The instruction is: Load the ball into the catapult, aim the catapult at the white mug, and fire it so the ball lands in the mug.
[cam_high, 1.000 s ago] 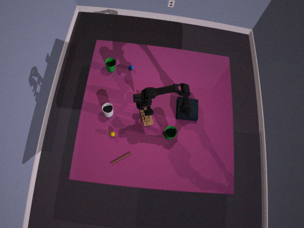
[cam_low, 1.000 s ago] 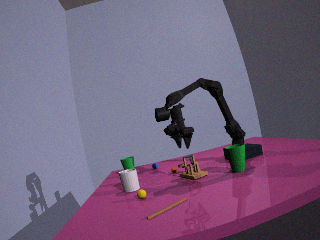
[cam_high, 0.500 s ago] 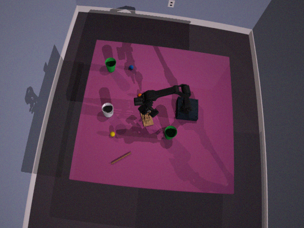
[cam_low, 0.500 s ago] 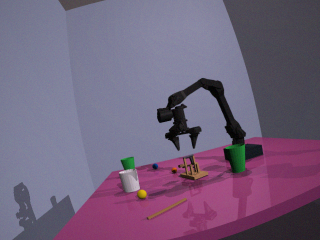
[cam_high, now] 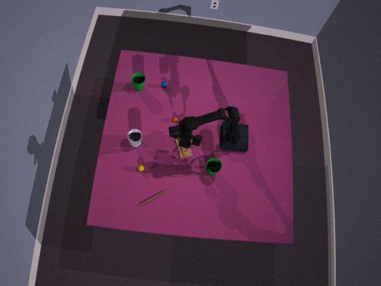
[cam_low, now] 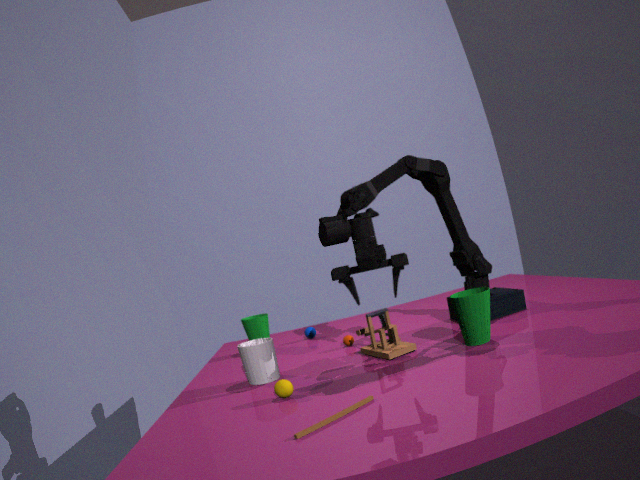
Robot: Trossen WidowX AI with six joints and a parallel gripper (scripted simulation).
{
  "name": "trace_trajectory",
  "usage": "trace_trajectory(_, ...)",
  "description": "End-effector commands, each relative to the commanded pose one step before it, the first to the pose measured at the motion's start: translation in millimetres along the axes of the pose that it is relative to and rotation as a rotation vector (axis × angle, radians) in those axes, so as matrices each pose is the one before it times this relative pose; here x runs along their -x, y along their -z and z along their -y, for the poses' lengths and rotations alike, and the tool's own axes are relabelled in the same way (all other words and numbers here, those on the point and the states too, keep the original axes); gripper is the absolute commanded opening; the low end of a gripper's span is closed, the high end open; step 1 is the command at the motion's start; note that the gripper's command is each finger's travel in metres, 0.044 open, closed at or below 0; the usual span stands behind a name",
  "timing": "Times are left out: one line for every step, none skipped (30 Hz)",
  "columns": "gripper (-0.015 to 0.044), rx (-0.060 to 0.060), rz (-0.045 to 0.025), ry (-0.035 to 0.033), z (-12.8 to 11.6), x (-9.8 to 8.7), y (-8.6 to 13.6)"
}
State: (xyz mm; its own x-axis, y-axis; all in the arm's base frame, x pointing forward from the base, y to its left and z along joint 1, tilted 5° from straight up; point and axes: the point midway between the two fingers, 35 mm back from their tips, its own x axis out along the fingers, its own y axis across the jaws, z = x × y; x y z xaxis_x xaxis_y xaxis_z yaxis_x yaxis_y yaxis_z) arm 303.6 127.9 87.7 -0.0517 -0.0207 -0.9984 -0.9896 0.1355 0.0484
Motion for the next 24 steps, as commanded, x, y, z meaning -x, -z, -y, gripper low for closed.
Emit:
trace_trajectory(0.0440, 0.1348, 0.00352, -0.00040, -5.27, -1.22, -3.20)
trace_trajectory(0.0440, 0.0346, 0.00009, 0.00009, -0.72, -0.37, -1.03)
trace_trajectory(0.0440, 0.0346, 0.00009, 0.00009, -0.69, -0.37, -1.05)
trace_trajectory(0.0440, 0.0346, 0.00008, 0.00009, -0.65, -0.37, -1.07)
trace_trajectory(0.0440, 0.0346, 0.00008, 0.00009, -0.62, -0.37, -1.08)
trace_trajectory(0.0440, 0.0346, 0.00008, 0.00009, -0.59, -0.37, -1.10)
trace_trajectory(0.0440, 0.0346, 0.00007, 0.00009, -0.55, -0.37, -1.12)
trace_trajectory(0.0440, 0.0346, 0.00007, 0.00009, -0.52, -0.37, -1.13)
trace_trajectory(0.0440, 0.0346, 0.00007, 0.00009, -0.49, -0.37, -1.15)
trace_trajectory(0.0440, 0.0346, 0.00007, 0.00010, -0.45, -0.37, -1.16)
trace_trajectory(0.0440, 0.0346, 0.00006, 0.00010, -0.42, -0.37, -1.17)
trace_trajectory(0.0440, 0.0346, 0.00006, 0.00010, -0.38, -0.37, -1.18)
trace_trajectory(0.0440, 0.0346, 0.00006, 0.00010, -0.34, -0.37, -1.19)
trace_trajectory(0.0440, 0.0286, 0.00005, 0.00008, -0.25, -0.31, -0.99)
trace_trajectory(0.0440, 0.0172, 0.00003, 0.00005, -0.14, -0.18, -0.60)
trace_trajectory(0.0440, 0.0057, 0.00001, 0.00002, -0.04, -0.06, -0.20)
trace_trajectory(0.0440, 0.0000, 0.00000, 0.00000, 0.00, 0.00, 0.00)
trace_trajectory(0.0440, 0.0000, 0.00000, 0.00000, 0.00, 0.00, 0.00)
trace_trajectory(0.0440, 0.0000, 0.00000, 0.00000, 0.00, 0.00, 0.00)
trace_trajectory(0.0440, 0.0000, 0.00000, 0.00000, 0.00, 0.00, 0.00)
trace_trajectory(0.0440, -0.0002, 0.00018, -0.00008, 0.21, -2.61, 0.02)
trace_trajectory(0.0440, -0.0005, 0.00053, -0.00024, 0.49, -7.82, 0.07)
trace_trajectory(0.0440, -0.0008, 0.00089, -0.00045, 0.33, -12.96, 0.11)
trace_trajectory(0.0440, -0.0008, 0.00089, -0.00050, -0.29, -12.86, 0.12)
